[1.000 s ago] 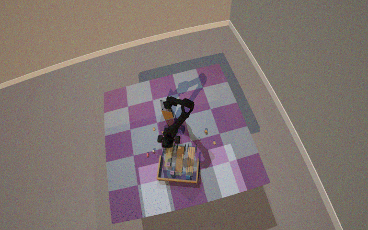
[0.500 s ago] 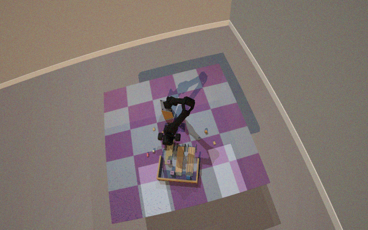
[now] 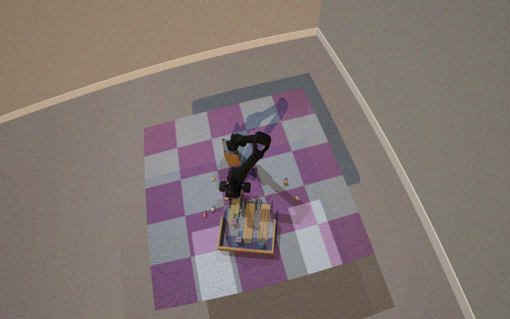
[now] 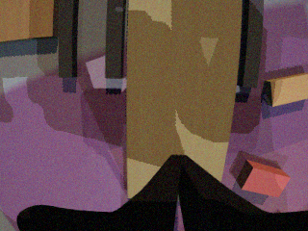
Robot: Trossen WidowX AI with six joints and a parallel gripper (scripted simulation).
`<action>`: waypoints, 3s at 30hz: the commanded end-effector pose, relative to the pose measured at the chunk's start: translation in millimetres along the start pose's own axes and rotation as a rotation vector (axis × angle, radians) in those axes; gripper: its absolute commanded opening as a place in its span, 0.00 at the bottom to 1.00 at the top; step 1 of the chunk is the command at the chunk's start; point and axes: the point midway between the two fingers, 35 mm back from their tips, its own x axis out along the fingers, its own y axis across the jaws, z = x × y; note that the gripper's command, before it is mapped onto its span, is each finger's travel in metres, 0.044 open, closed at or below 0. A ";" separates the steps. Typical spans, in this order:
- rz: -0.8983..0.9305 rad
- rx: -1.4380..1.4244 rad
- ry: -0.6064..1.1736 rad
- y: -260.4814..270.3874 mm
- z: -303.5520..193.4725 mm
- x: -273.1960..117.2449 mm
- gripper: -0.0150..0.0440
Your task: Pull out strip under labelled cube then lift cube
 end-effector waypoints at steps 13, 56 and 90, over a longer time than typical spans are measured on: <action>0.001 0.015 0.035 0.5 -32.1 5.3 0.25; 0.001 0.017 0.038 1.0 -78.1 4.1 0.25; 0.001 0.017 0.038 1.0 -78.9 4.0 0.25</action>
